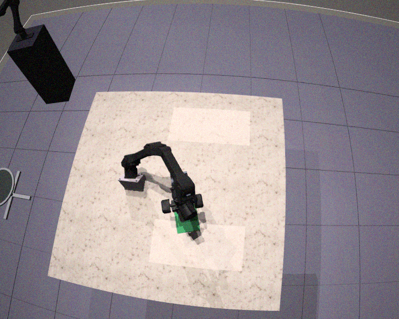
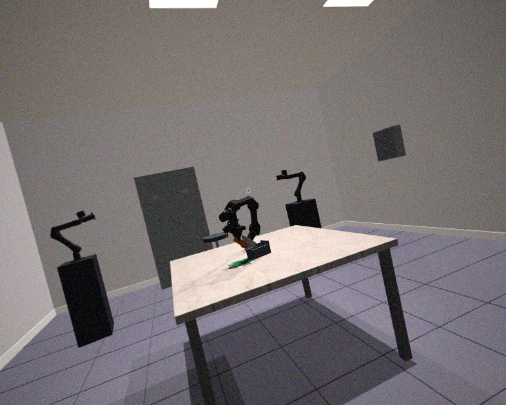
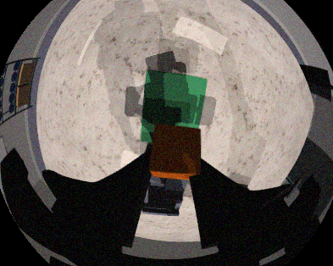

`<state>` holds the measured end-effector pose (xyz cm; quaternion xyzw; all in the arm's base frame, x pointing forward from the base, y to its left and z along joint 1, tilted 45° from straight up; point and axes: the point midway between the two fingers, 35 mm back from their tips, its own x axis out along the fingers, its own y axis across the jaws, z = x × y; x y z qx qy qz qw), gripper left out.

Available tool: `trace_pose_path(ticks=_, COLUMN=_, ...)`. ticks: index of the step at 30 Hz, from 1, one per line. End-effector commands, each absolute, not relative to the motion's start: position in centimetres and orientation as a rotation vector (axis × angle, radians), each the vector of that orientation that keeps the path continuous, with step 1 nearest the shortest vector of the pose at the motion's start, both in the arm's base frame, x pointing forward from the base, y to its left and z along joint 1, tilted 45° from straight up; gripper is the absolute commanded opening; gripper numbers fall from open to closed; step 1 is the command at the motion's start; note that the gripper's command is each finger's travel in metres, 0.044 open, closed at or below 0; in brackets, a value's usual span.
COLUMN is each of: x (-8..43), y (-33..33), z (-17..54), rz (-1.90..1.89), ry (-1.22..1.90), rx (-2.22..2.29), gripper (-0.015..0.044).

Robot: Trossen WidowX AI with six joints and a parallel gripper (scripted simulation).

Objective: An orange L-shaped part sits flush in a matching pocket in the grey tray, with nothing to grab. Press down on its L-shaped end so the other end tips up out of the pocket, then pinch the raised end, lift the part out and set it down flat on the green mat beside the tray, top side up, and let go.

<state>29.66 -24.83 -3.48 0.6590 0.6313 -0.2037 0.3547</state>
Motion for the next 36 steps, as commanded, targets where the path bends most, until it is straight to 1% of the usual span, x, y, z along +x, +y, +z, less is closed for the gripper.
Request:
trace_pose_path(ticks=1, x=29.6, y=-25.9, z=-4.2, rz=-0.529, ry=1.627, rx=1.701, gripper=0.0000)
trace_pose_path(ticks=11, x=29.6, y=-27.1, z=-5.4, rz=-0.529, ry=1.626, rx=1.700, gripper=0.0000)
trace_pose_path(ticks=36, x=30.1, y=-24.5, z=-8.2, rz=-0.528, ry=1.626, rx=1.700, gripper=0.0000)
